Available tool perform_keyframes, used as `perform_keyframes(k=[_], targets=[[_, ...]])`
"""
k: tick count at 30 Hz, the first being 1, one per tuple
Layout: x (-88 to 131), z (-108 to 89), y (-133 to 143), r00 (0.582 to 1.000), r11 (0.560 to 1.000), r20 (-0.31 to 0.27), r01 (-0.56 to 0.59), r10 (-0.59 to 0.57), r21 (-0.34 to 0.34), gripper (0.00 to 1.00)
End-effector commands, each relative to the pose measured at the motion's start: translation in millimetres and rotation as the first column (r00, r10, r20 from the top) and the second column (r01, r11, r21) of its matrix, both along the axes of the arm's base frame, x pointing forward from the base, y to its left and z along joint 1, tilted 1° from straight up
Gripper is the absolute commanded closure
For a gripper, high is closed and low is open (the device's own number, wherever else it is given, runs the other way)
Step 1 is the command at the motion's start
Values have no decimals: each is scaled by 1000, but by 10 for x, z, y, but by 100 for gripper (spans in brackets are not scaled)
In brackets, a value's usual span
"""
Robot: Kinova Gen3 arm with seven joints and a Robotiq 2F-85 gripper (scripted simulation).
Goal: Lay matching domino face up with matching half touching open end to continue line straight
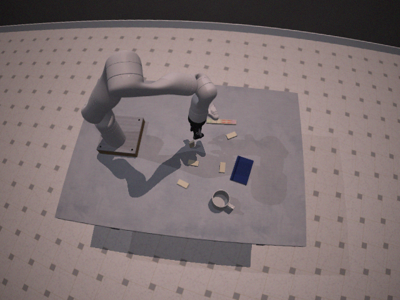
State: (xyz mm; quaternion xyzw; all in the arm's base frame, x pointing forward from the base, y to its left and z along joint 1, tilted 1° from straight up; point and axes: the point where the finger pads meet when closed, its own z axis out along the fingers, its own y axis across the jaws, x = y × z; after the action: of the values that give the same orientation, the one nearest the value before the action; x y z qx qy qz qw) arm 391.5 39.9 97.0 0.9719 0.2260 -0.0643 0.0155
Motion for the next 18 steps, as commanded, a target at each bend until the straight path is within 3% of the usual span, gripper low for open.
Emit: perform_keyframes(k=[1,13,18], targets=[[4,6,1,1000,1000,2,0,0,0,53],[-7,-10,4,999,999,6,46,-45,-3,53],[-26,-41,10,991,991,15,133,-133,-6,53]])
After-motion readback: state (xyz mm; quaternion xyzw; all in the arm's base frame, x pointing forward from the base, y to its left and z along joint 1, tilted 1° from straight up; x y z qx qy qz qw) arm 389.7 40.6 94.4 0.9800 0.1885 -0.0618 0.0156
